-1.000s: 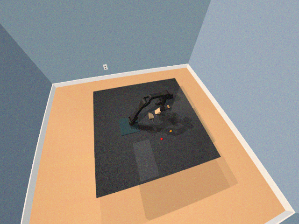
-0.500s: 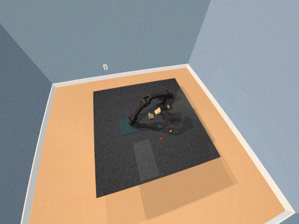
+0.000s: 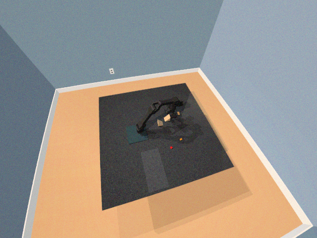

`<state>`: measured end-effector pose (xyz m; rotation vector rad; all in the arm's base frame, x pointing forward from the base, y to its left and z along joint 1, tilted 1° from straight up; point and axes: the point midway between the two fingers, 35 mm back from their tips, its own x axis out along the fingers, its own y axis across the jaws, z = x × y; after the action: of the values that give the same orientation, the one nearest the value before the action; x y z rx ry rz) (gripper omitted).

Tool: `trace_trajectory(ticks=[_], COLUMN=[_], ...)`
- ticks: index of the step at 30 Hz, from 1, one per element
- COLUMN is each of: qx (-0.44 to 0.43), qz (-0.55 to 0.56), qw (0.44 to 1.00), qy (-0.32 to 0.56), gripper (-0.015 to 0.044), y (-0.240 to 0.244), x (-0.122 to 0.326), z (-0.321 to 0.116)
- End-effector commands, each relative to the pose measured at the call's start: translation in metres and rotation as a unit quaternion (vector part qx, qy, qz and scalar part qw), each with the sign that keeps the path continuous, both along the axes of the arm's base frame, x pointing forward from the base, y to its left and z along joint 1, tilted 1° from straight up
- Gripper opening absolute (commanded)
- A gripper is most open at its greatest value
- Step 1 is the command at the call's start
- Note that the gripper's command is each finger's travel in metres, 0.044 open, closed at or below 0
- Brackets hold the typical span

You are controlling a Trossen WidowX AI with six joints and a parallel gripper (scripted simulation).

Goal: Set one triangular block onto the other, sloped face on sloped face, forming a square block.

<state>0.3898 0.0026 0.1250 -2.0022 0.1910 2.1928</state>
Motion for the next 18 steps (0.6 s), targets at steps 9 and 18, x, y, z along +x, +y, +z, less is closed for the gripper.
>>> trace_trajectory(ticks=[9, 18], qx=[0.001, 0.001], qz=[0.002, 0.002], qw=[1.0, 1.0], qy=[0.007, 0.01], gripper=[0.044, 0.044], y=[0.001, 0.002], x=[-0.002, -0.004], z=[-0.021, -0.035])
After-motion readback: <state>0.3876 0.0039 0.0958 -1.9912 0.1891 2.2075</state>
